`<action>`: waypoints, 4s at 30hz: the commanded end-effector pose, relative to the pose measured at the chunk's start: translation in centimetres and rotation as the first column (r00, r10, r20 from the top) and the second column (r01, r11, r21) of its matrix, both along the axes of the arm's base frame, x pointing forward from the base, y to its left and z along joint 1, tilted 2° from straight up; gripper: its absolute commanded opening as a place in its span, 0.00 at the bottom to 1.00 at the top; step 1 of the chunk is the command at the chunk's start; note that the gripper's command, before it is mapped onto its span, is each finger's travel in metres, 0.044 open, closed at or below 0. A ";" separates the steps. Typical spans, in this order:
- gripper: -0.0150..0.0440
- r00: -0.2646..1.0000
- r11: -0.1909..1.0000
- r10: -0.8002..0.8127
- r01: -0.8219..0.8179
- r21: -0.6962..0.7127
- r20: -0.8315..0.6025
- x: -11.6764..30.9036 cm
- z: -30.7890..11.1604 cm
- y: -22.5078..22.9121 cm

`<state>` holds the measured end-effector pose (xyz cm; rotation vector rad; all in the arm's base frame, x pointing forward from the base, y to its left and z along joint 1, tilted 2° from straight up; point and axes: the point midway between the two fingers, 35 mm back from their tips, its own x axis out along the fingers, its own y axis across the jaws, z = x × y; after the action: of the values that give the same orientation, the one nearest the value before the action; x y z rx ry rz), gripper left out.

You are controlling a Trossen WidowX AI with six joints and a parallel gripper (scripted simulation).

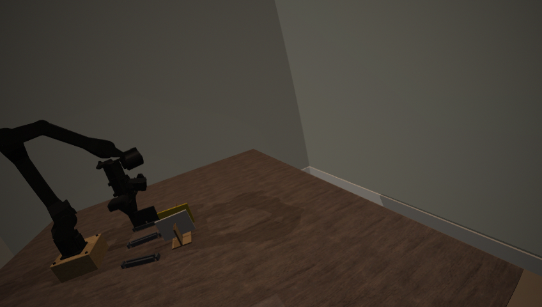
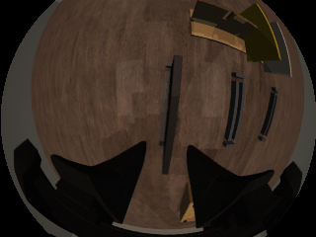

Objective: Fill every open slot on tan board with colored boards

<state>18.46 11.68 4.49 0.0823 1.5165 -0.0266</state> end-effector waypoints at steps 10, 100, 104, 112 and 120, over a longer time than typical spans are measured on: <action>0.57 1.000 1.000 0.003 -0.003 -0.005 -0.007 -0.1 -2.1 0.0; 0.25 1.000 1.000 -0.011 0.011 -0.009 -0.001 1.9 6.4 -0.9; 0.25 1.000 1.000 -0.023 0.023 -0.012 0.002 2.8 6.5 -1.2; 0.25 1.000 1.000 -0.023 0.023 -0.014 0.003 4.5 6.7 -1.9; 0.25 1.000 1.000 -0.014 0.014 -0.014 0.003 6.2 6.9 -2.7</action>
<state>23.86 9.17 11.11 0.0817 1.5205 -0.0552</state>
